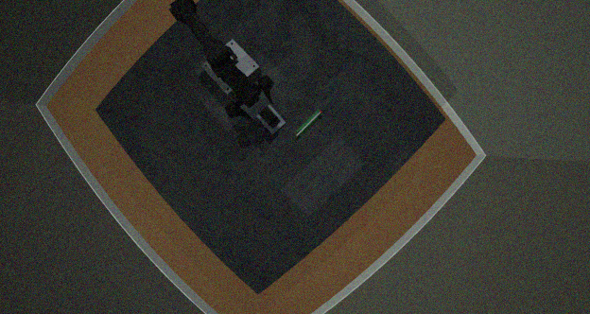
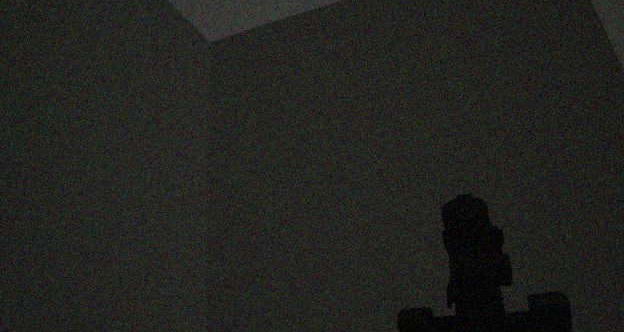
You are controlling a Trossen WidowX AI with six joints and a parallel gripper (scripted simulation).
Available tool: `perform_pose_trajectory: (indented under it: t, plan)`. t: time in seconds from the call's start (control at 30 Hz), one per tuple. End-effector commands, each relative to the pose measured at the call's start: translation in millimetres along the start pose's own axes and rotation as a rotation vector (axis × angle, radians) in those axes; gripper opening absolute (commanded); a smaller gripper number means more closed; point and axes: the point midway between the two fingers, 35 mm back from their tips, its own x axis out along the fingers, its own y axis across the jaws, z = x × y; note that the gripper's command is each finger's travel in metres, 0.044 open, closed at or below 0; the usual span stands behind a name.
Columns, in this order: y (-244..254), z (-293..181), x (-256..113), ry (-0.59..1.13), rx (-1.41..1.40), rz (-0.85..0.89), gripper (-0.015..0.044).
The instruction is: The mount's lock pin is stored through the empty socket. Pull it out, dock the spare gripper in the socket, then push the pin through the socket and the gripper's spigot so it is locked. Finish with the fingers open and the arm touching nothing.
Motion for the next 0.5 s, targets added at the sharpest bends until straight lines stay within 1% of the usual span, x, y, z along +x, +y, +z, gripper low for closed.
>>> perform_pose_trajectory:
  t: [0.0, 0.47]
  plan:
    - [0, 7, -7, -0.002, -0.001, 0.001, 0.044]
    - [-1, 21, -22, 0.015, 0.01, -0.011, 0.044]
